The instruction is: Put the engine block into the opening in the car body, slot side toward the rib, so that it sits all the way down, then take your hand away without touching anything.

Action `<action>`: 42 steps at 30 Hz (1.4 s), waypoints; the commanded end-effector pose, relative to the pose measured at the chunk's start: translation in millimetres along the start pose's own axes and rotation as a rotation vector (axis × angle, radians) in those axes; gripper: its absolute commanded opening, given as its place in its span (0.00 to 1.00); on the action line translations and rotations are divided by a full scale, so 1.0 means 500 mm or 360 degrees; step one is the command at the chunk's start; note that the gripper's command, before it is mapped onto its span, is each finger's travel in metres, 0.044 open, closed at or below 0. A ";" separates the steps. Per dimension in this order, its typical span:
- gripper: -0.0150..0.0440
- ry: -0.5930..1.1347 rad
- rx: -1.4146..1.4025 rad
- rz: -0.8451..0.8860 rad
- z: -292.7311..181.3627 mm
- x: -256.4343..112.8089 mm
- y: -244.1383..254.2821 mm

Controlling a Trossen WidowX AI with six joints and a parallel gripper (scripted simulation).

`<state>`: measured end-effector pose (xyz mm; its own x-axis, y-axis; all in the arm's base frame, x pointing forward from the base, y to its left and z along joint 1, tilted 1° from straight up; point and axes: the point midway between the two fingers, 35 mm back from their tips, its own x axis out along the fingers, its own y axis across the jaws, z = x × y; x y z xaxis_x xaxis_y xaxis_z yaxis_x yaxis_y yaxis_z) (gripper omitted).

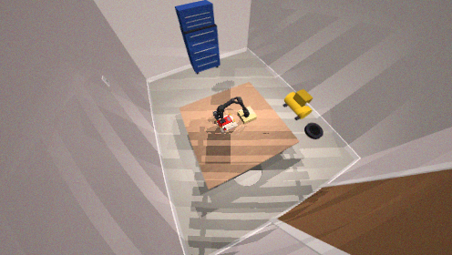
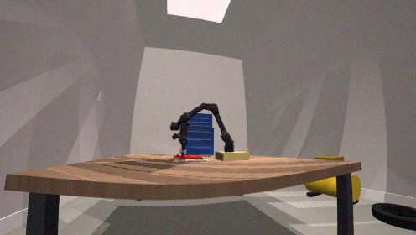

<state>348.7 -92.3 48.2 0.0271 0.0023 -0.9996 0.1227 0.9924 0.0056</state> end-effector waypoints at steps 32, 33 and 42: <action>0.52 0.0003 -0.0136 -0.0007 0.001 0.007 -0.001; 0.52 0.0003 -0.0175 -0.0007 0.001 0.007 -0.001; 0.52 0.0003 -0.0322 -0.0007 0.001 0.008 -0.001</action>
<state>349.8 -92.5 45.8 0.0299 0.0015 -0.9996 -0.0680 0.9977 -0.0005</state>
